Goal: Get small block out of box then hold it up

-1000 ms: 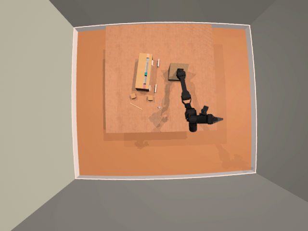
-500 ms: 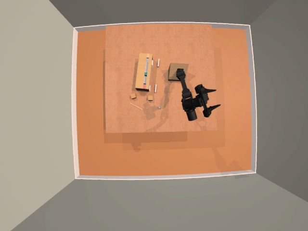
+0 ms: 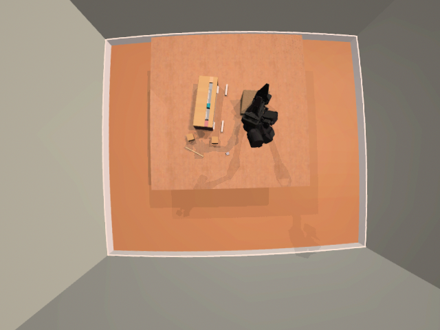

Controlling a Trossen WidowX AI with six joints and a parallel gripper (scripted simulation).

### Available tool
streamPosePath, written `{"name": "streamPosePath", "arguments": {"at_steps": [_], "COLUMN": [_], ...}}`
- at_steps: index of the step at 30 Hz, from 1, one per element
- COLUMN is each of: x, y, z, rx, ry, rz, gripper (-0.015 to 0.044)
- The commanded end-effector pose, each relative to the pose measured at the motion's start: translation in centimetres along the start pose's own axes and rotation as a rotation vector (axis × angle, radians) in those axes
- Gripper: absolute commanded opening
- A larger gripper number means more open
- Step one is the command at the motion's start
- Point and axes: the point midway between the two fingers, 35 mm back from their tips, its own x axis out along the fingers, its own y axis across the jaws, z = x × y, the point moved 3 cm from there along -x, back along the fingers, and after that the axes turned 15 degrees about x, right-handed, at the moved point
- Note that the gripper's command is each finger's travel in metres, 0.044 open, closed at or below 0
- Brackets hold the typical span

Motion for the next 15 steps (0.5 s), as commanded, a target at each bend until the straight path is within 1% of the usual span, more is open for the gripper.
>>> {"name": "streamPosePath", "arguments": {"at_steps": [1,8,15], "x": [-0.2,-3.1,-8.2], "y": [-3.6,-9.2,-14.9], "z": [-6.1,-14.5,-21.0], "rx": [-0.336,-0.825,-1.248], "ry": [0.227,0.606,1.003], "rz": [-0.053,-0.029,0.117], "gripper": [0.04,0.04,0.04]}}
